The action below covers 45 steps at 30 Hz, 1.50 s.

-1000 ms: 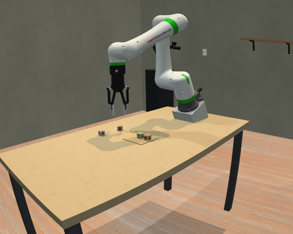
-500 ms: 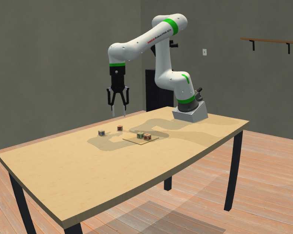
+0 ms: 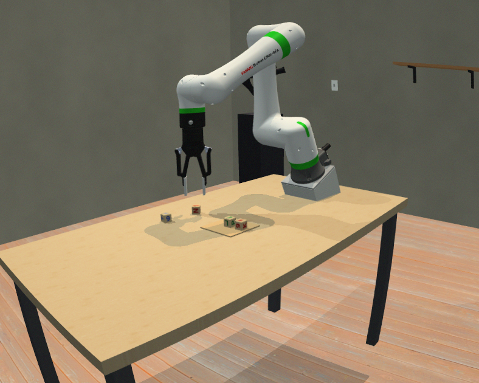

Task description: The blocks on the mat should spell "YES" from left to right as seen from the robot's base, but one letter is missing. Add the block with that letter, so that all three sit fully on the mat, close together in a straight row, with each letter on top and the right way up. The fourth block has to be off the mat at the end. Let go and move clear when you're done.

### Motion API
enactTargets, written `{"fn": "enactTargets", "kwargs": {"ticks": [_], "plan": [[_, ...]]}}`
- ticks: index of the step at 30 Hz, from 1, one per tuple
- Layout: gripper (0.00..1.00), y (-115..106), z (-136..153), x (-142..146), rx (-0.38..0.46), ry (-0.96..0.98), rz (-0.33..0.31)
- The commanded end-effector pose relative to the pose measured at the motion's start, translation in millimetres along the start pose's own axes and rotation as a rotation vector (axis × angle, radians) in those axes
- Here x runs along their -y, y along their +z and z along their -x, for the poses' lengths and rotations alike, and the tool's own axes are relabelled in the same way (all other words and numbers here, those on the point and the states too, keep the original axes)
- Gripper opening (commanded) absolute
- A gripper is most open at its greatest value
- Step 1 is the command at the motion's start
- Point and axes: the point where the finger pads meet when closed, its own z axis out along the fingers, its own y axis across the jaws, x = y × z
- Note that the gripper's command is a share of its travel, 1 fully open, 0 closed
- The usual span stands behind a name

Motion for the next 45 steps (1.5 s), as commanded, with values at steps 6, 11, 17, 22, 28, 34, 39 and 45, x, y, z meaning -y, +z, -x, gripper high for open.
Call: {"fn": "enactTargets", "kwargs": {"ticks": [6, 11, 17, 22, 28, 34, 39, 45], "plan": [[0.4, 12.9, 0.2, -0.4, 0.0, 0.0, 0.0], [0.4, 19.9, 0.3, -0.8, 0.0, 0.0, 0.0], [0.4, 24.4, 0.3, -1.0, 0.0, 0.0, 0.0], [0.4, 28.3, 0.4, -1.2, 0.0, 0.0, 0.0], [0.4, 30.4, 0.4, -1.3, 0.0, 0.0, 0.0], [0.4, 30.6, 0.4, -1.3, 0.0, 0.0, 0.0], [0.4, 30.7, 0.4, -1.3, 0.0, 0.0, 0.0], [0.4, 32.0, 0.4, -1.3, 0.0, 0.0, 0.0]]}}
